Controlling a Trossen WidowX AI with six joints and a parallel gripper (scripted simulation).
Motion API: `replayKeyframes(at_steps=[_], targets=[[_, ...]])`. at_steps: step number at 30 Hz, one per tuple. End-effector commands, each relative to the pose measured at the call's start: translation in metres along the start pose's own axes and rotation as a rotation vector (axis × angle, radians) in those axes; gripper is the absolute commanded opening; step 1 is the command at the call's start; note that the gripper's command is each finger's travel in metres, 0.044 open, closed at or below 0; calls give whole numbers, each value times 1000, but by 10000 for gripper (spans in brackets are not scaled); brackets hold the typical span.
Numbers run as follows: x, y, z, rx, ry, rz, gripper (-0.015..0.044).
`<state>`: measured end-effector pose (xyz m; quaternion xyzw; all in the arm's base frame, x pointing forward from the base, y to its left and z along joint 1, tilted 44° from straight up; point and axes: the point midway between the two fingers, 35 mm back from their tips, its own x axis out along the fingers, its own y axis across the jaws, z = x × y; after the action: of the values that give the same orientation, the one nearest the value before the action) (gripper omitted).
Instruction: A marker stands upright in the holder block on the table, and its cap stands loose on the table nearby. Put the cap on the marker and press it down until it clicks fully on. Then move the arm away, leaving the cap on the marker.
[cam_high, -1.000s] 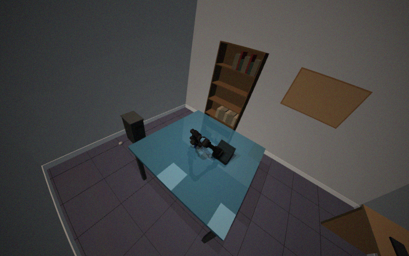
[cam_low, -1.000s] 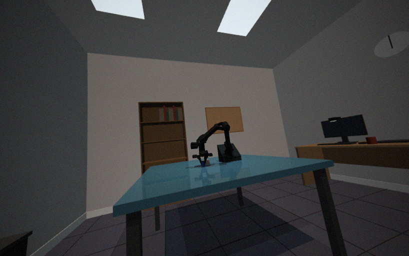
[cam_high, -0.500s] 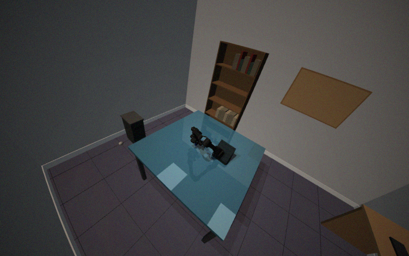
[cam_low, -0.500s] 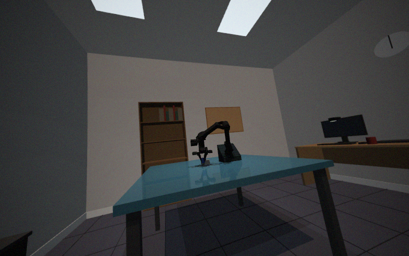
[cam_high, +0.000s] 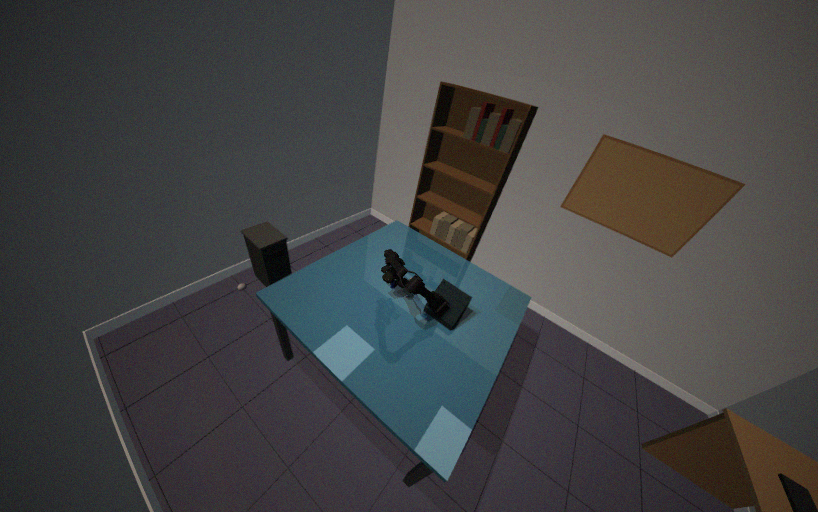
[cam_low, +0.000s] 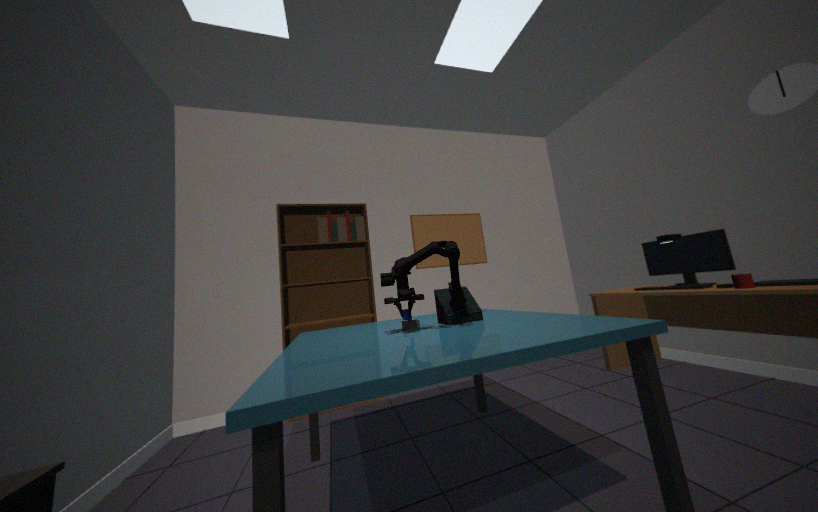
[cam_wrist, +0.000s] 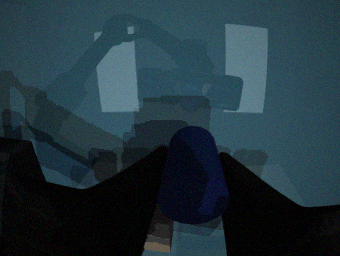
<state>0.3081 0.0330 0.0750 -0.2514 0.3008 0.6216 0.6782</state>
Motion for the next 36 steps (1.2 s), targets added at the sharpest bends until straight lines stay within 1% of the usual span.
replayKeyframes(at_steps=[1,18,36], targets=[[-7,-1,-14,0,11,-5,0],[-30,9,-74,5,32,-7,0],[-52,34,-130,3,19,0,0]])
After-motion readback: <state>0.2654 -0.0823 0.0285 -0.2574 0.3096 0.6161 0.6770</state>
